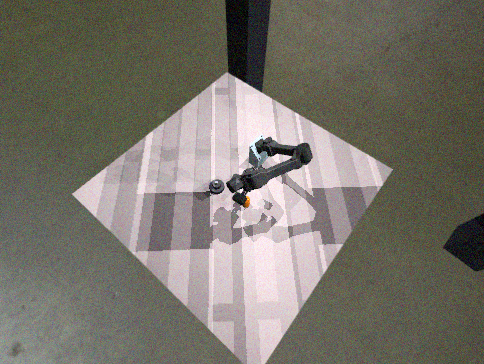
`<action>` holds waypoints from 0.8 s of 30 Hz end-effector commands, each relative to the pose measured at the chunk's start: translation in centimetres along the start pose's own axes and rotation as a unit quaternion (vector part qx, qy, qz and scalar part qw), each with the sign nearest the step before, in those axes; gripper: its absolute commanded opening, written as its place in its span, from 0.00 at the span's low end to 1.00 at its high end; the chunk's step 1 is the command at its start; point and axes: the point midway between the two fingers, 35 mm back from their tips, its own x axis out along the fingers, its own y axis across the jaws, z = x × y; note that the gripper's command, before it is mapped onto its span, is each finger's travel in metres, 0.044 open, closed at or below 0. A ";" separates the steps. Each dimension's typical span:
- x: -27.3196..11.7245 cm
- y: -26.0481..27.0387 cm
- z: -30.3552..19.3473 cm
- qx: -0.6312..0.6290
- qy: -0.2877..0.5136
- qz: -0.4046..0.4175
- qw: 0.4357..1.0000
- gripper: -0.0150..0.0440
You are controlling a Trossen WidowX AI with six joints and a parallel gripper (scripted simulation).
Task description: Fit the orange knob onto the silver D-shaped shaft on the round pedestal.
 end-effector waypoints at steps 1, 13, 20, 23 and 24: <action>0.1 0.0 0.1 0.015 0.007 -0.004 1.000 1.00; 3.7 -0.1 0.4 0.015 0.007 -0.003 1.000 1.00; 5.2 -0.1 0.3 0.014 0.007 -0.003 1.000 1.00; 5.7 -0.1 0.3 0.014 0.007 -0.004 1.000 1.00; 5.8 -0.1 0.3 0.014 0.007 -0.004 1.000 1.00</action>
